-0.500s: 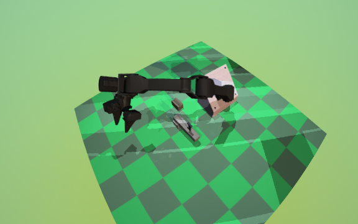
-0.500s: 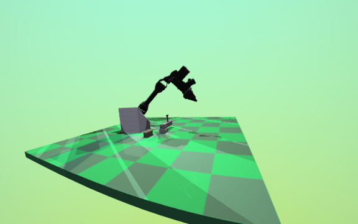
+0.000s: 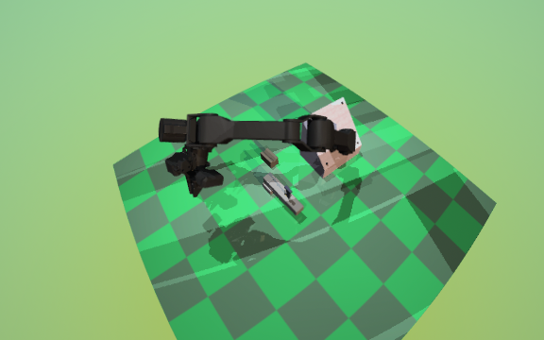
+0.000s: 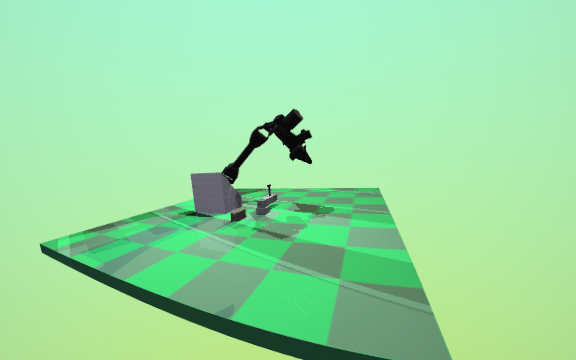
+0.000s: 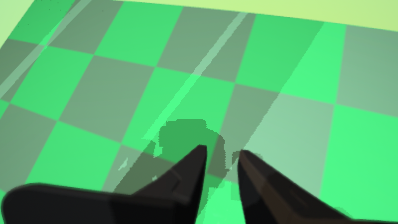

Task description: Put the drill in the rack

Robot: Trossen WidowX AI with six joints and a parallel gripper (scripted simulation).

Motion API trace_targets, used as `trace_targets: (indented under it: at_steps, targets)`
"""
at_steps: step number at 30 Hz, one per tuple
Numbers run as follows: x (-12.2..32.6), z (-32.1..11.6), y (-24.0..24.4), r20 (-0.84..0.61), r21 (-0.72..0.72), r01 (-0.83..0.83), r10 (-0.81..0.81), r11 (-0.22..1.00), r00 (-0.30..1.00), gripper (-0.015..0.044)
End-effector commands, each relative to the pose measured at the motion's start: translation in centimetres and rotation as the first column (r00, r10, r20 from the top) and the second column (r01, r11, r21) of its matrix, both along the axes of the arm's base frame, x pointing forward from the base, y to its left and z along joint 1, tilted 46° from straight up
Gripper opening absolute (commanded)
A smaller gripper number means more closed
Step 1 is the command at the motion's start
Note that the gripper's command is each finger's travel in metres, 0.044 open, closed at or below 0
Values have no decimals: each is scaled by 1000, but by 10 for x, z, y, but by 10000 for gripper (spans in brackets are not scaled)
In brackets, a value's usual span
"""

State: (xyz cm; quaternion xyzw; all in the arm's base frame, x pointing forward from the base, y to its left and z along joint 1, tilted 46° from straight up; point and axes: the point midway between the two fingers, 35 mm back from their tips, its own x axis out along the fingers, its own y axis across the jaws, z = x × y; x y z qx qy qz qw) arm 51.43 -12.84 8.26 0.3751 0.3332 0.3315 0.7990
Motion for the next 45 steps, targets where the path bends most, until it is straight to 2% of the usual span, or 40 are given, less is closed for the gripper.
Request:
trace_targets:
  at_steps: [1,10,17,45]
  targets:
    - [-29,4,32,-92,-65,-41,35,997,995,0]
    - [-142,5,96,-351,-197,-224,145,955,925,0]
    - [-244,3,134,-524,-228,-423,256,877,812,0]
    - [-248,-7,145,-528,-228,-429,260,874,809,0]
